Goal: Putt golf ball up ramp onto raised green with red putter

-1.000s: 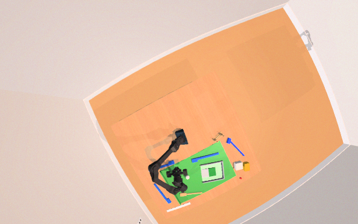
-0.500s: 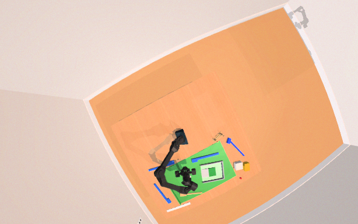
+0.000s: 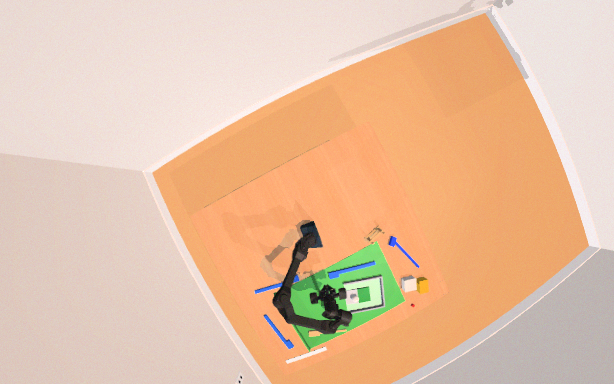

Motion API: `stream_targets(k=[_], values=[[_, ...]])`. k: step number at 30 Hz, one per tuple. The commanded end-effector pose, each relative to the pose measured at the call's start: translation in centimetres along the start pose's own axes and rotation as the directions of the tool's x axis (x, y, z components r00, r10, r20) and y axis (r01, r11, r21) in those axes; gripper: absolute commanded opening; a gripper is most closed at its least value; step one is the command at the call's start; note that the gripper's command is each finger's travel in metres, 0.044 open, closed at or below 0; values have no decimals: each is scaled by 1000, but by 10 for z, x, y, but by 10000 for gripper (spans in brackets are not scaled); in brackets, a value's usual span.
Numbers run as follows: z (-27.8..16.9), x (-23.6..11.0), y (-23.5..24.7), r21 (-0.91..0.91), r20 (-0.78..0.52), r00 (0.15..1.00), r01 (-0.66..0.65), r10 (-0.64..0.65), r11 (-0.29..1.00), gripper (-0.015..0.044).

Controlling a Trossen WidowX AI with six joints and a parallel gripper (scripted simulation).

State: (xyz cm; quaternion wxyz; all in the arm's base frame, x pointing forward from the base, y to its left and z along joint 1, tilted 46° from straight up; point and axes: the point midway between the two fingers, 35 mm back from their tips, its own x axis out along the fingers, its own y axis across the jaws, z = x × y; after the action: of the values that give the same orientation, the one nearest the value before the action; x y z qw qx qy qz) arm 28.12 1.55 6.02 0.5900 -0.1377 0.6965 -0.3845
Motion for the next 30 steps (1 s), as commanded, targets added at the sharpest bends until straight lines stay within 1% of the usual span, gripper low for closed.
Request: stream_targets(k=[1,5,6,30], values=[[-7,-25,2,1,15,1000,-12,12,1000,0],[-10,-34,2,0,18,1000,-14,14,1000,0],[-7,-25,2,-6,16,1000,-9,9,1000,0],[-7,-25,2,-6,16,1000,-9,9,1000,0]])
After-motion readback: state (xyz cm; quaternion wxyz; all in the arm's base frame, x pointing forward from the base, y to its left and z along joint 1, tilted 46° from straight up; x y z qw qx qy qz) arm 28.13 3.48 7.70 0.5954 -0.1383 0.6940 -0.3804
